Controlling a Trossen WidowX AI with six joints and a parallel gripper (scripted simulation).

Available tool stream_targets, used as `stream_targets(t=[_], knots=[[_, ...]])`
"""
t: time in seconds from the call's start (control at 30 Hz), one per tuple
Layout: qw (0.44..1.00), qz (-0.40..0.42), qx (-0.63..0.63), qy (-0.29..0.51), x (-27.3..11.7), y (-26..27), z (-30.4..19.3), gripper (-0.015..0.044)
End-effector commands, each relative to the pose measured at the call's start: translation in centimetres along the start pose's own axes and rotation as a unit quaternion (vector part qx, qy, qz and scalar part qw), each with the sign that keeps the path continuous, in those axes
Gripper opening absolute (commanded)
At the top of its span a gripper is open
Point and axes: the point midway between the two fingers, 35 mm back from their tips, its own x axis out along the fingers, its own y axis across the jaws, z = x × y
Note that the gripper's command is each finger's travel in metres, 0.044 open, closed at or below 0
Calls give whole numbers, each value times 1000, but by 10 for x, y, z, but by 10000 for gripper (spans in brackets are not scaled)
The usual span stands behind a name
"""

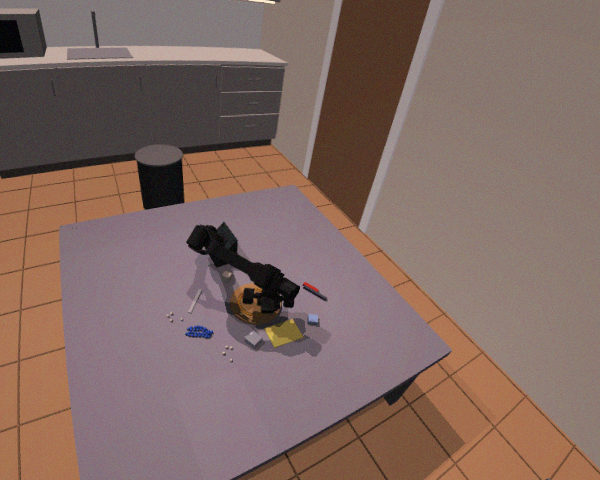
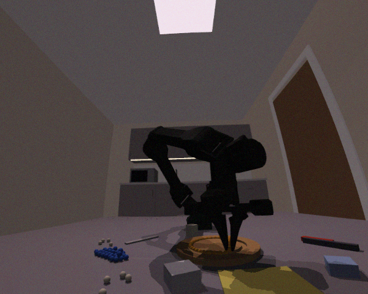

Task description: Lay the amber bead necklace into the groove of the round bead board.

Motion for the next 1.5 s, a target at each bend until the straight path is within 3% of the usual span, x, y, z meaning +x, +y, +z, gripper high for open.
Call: stream_targets(t=[0.0, 0.5, 1.17, 1.47], knots=[[1000, 0, 0, 0, 0, 0, 0, 53], [1000, -2, -4, 1, -2, 0, -1, 440], [1000, -2, -4, 0, -5, 0, -1, 440], [986, 2, -166, 2, -26, -9, -58, 204]])
